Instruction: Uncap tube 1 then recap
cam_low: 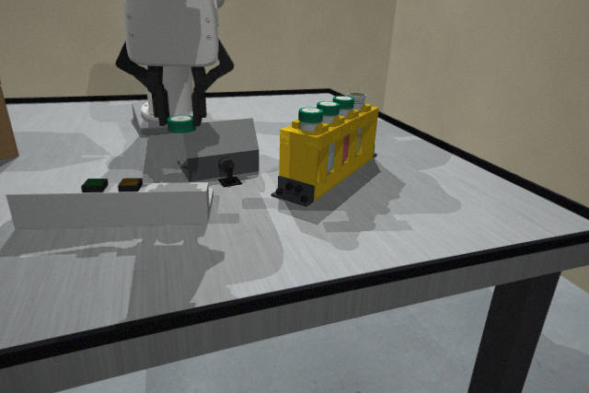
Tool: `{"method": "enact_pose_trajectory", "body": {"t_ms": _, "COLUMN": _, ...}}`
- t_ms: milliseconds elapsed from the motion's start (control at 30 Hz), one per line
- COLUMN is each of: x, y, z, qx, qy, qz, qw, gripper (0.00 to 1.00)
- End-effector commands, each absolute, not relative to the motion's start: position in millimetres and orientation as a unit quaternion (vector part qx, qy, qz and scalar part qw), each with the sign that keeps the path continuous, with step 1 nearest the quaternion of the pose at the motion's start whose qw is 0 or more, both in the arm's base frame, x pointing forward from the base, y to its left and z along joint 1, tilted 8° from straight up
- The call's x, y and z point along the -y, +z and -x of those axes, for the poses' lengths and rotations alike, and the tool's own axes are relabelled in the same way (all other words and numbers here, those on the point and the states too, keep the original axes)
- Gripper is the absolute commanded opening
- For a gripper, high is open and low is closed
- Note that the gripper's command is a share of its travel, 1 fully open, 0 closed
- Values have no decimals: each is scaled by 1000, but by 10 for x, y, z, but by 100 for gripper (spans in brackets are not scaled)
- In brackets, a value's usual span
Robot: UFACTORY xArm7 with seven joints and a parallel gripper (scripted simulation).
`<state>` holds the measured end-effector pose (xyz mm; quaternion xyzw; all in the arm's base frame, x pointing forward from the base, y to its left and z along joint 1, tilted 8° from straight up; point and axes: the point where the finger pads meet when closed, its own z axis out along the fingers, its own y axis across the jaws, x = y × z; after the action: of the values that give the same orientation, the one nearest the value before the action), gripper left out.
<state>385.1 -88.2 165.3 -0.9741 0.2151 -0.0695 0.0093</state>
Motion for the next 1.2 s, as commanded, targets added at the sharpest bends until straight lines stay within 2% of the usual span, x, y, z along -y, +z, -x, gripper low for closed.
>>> {"method": "enact_pose_trajectory", "body": {"t_ms": 0, "x": 891, "y": 1418, "z": -3911, "qx": -215, "qy": -72, "qz": 974, "qw": 9, "gripper": 0}}
{"method": "enact_pose_trajectory", "body": {"t_ms": 500, "x": 904, "y": 795, "z": -4014, "qx": -215, "qy": -72, "qz": 974, "qw": 9, "gripper": 0}}
{"method": "enact_pose_trajectory", "body": {"t_ms": 1167, "x": 904, "y": 794, "z": -4011, "qx": -215, "qy": -72, "qz": 974, "qw": 9, "gripper": 0}}
